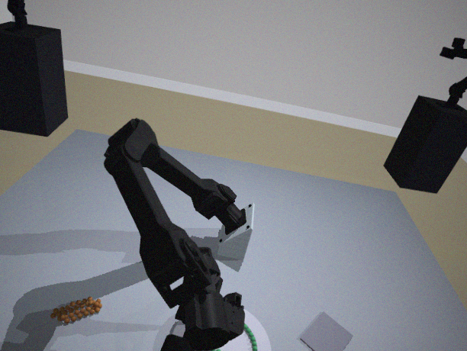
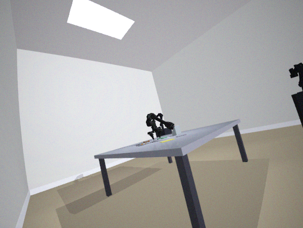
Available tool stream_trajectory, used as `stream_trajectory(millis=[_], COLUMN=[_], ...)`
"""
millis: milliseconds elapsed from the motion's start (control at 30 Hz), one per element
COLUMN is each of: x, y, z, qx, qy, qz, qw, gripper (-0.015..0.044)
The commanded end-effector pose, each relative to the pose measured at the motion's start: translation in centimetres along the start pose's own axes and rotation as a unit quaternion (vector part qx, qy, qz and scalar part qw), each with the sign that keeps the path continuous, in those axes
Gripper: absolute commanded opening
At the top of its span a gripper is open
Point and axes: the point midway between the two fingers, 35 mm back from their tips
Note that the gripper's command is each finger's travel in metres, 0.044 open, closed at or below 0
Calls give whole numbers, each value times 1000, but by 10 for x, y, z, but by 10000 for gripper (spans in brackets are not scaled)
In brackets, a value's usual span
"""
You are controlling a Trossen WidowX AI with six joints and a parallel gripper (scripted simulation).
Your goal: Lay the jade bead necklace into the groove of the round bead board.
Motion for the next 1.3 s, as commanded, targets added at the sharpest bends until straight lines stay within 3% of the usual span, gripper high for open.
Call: stream_trajectory(millis=[0,267,333,567,700,933,1267], x=[1,1,2,9,13,21,27], y=[0,0,-1,-2,-1,2,7], z=[0,0,-2,-27,-41,-67,-89], qx=[-2,-2,-31,-327,-489,-724,-877], qy=[0,0,-1,-4,-5,-5,-3], qz=[1,1,1,0,-2,-4,-5], qw=[1000,1000,1000,945,873,690,481], gripper=[440,440,387,204,120,120,120])
Point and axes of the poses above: the point midway between the two fingers, 35 mm back from their tips, its own x axis back along the fingers, its own y axis across the jaws, z = x × y, and after that the axes turned 11 degrees about -x, right-handed
